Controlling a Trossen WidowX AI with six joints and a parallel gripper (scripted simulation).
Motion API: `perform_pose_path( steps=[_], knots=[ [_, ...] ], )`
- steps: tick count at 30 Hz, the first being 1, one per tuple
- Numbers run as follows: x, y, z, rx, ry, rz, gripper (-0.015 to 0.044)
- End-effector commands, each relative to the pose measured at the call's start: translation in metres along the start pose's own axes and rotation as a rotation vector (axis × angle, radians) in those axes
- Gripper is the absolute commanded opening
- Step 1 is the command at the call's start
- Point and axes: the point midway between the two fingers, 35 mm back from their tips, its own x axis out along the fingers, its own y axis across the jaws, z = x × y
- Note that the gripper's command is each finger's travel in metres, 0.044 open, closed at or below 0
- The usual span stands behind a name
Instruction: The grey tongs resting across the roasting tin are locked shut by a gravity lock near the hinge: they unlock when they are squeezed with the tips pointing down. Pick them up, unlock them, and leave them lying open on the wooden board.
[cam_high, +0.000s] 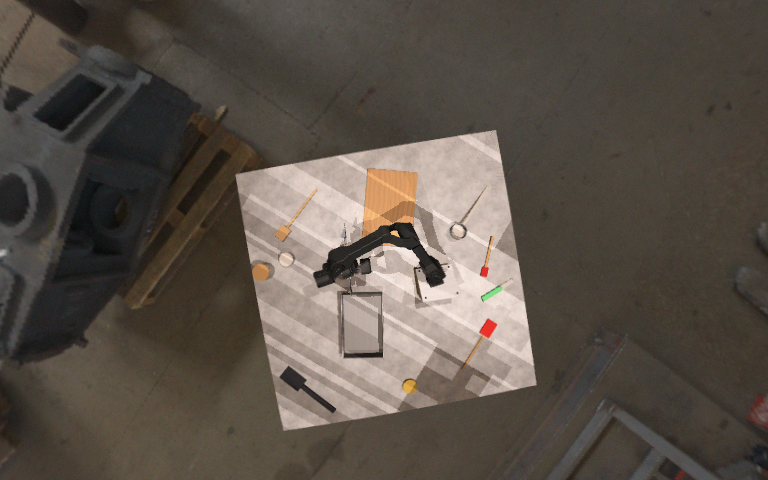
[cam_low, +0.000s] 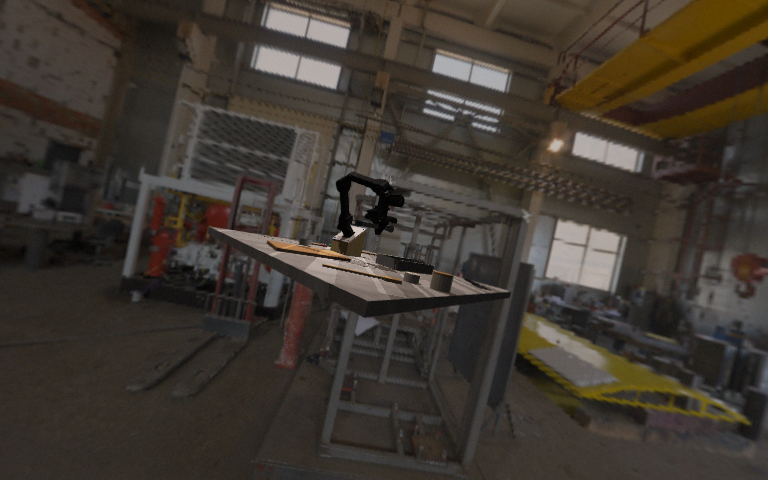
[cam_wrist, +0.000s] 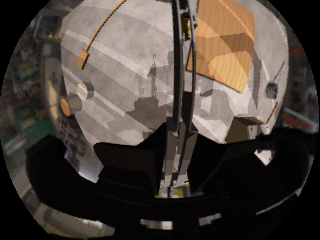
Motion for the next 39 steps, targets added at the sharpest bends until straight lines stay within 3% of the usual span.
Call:
perform_pose_path(
  steps=[1,20,30,39],
  knots=[
    [0.001,-0.004,0.009,0.161,-0.009,0.001,-0.0150],
    [0.001,-0.020,0.044,0.878,-0.026,0.009,-0.0150],
    [0.002,-0.023,0.053,0.864,-0.018,0.003,-0.0150],
    [0.008,-0.050,0.102,0.752,0.010,-0.022,-0.0150]
  ],
)
